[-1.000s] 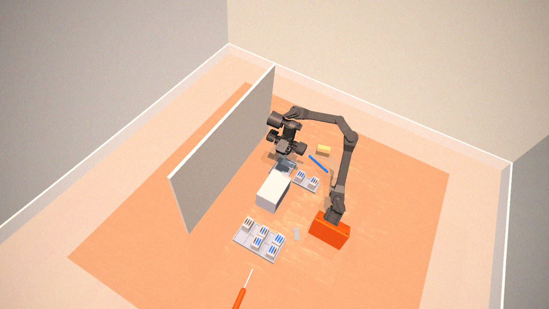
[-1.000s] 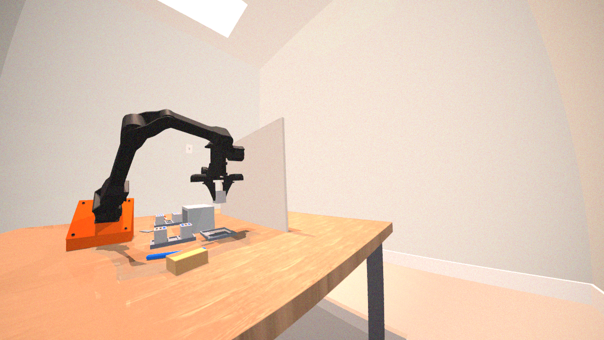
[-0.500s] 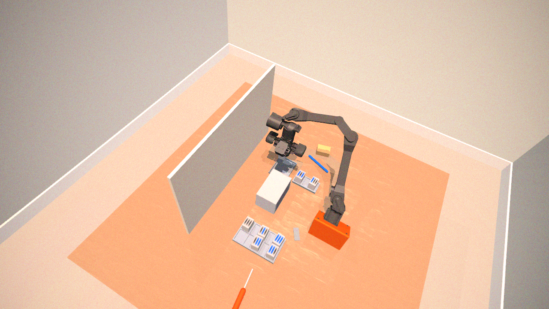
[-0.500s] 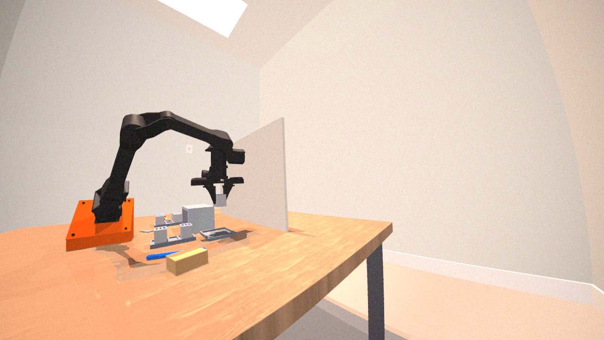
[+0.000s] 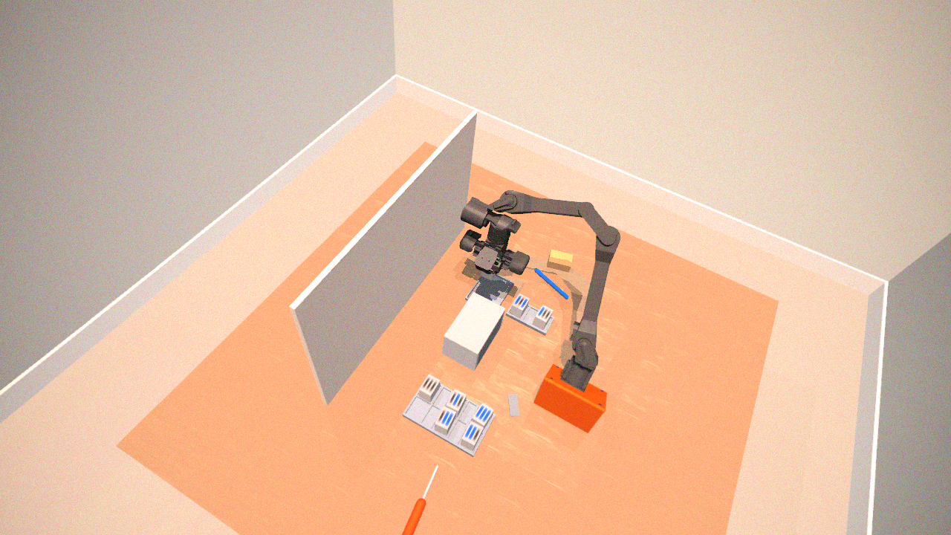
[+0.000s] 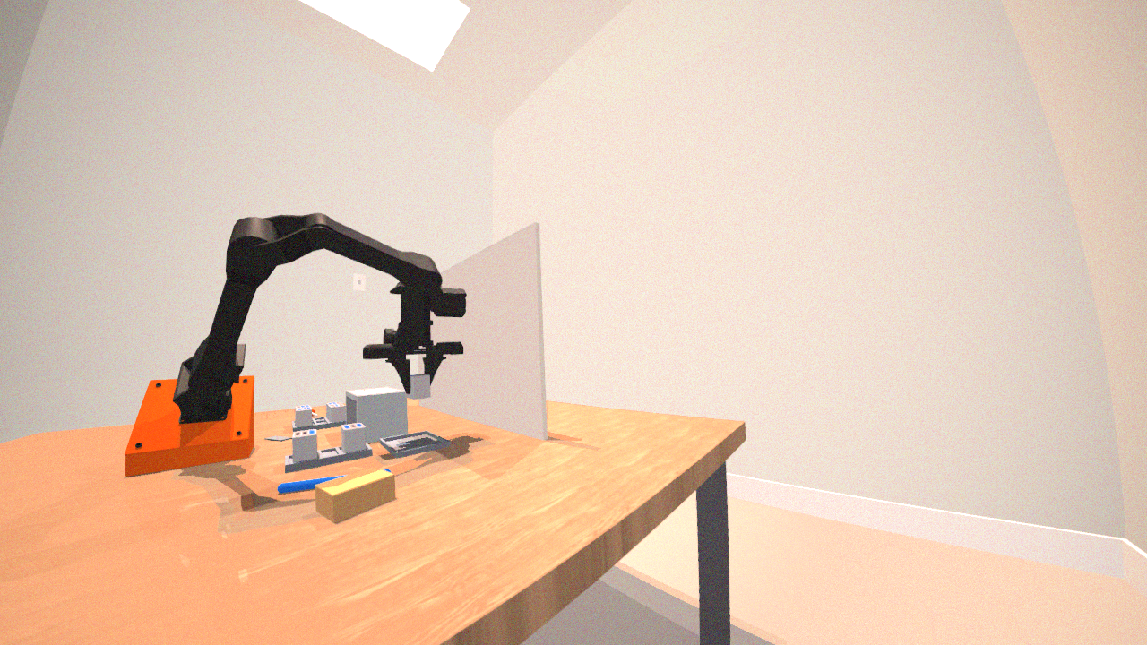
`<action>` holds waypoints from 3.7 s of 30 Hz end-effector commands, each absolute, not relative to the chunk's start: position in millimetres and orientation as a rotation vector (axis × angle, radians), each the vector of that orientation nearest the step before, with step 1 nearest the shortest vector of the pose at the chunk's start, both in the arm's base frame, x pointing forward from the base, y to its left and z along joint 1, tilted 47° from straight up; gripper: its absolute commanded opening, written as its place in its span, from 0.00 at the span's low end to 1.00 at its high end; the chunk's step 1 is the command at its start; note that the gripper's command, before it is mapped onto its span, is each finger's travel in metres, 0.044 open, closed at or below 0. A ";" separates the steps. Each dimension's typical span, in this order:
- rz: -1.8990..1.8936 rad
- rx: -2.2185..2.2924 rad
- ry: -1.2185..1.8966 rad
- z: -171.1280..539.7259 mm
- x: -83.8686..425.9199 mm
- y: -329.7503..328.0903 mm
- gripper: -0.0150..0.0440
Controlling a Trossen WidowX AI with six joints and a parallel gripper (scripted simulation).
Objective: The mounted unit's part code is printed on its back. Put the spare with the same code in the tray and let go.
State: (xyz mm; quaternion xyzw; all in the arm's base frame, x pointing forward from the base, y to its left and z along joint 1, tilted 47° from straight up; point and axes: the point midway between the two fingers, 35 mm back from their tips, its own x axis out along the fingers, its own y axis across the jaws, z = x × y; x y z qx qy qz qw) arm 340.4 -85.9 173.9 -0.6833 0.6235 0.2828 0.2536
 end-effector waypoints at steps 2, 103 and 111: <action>0.775 -1.862 1.703 169.4 339.2 -89.5 0.25; 0.744 -1.847 1.732 122.5 334.7 -145.4 0.70; 0.747 -1.846 1.730 128.4 335.9 -137.9 1.00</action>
